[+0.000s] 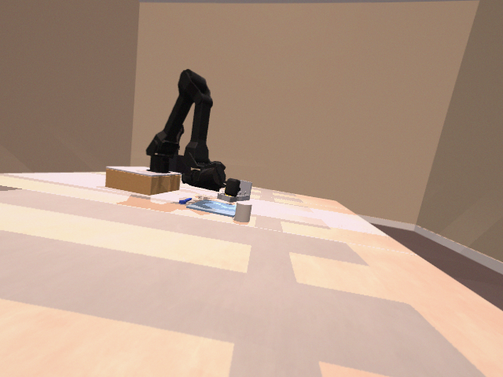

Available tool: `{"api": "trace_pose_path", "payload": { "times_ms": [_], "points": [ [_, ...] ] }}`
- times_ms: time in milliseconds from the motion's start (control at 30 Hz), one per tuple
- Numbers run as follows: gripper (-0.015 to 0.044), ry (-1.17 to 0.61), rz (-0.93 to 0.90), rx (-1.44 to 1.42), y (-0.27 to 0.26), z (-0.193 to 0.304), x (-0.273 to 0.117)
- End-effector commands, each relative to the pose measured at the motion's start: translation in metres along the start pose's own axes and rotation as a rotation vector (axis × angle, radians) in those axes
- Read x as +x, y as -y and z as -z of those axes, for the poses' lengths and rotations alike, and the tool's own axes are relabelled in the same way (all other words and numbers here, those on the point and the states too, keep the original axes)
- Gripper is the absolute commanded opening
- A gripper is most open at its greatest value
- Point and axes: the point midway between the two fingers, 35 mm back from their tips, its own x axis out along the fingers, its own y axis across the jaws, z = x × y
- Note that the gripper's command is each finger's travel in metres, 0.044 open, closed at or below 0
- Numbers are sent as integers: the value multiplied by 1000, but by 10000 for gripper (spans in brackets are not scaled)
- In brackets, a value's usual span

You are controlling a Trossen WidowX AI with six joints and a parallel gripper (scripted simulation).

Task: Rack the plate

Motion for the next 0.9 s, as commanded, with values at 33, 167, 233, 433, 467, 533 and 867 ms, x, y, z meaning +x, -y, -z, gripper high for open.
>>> {"api": "trace_pose_path", "payload": {
  "times_ms": [33,167,233,433,467,533,867],
  "points": [
    [400,1,-3,1,5,-15,-3],
    [400,5,-13,7,10,-59,-11],
    [400,6,-18,11,9,-83,-15],
    [400,9,-23,15,9,-113,-21],
    [400,9,-23,15,9,-113,-21],
    [400,-8,-23,30,10,-112,-20],
    [400,-259,0,254,19,-110,-23]
  ]
}}
